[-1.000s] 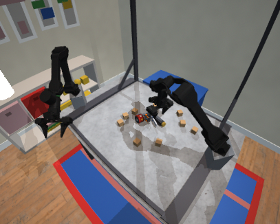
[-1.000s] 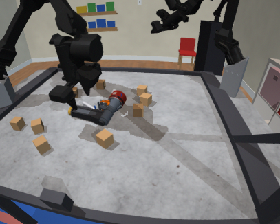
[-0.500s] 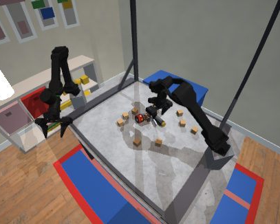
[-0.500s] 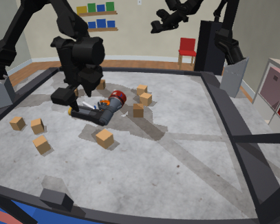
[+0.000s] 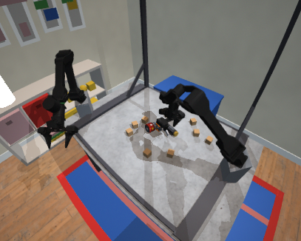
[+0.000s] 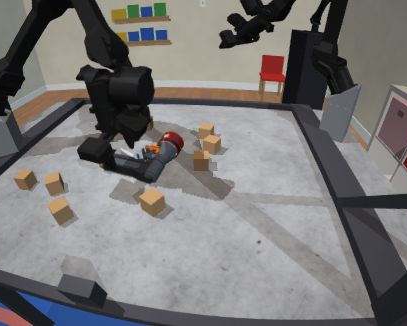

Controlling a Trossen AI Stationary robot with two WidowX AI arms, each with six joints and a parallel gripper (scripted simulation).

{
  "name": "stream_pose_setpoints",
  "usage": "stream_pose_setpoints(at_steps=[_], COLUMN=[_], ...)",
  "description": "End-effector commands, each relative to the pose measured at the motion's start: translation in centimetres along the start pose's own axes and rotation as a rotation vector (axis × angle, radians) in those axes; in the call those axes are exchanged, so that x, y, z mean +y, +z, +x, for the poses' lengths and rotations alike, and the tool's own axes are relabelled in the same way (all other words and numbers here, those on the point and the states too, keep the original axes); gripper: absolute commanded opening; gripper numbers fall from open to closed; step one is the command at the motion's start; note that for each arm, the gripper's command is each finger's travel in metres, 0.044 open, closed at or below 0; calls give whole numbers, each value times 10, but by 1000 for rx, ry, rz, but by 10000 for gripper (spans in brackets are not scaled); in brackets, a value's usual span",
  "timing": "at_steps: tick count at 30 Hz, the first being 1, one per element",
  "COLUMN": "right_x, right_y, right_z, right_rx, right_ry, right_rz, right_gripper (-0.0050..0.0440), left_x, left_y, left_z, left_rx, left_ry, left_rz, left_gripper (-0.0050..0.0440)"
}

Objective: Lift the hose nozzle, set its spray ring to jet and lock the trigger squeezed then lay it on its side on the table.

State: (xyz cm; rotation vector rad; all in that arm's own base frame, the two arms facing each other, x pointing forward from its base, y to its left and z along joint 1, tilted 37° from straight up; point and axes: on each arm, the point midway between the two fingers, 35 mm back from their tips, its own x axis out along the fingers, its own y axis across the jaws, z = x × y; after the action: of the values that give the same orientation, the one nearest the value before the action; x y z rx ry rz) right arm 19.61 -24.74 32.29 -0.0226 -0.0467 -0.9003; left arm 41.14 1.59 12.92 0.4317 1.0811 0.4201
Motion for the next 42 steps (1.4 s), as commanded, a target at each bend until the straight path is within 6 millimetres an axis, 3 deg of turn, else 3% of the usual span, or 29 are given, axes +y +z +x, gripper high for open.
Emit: stream_pose_setpoints(at_steps=[1, 12, 31, 32, 42], right_x=[0, 0, 0, 0, 0], right_y=[9, 9, 9, 9, 9], right_z=[-2, -2, -2, -2, -2], right_rx=[-25, -25, -25, -25, -25], right_ry=[-1, -1, -1, -1, -1], right_rz=[3, 3, 3, 3, 3], right_gripper=[406, 406, 406, 406, 406], left_x=[2, 2, 3, 3, 3], left_y=[1, 0, 3, 3, 3], left_z=[5, 20, 13, 13, 13], left_rx=[-6, -6, -10, -9, -9], left_ry=[-2, -2, -2, -2, -2], left_rz=[-3, 0, -3, -2, -2], left_gripper=[366, 366, 366, 169, 169])
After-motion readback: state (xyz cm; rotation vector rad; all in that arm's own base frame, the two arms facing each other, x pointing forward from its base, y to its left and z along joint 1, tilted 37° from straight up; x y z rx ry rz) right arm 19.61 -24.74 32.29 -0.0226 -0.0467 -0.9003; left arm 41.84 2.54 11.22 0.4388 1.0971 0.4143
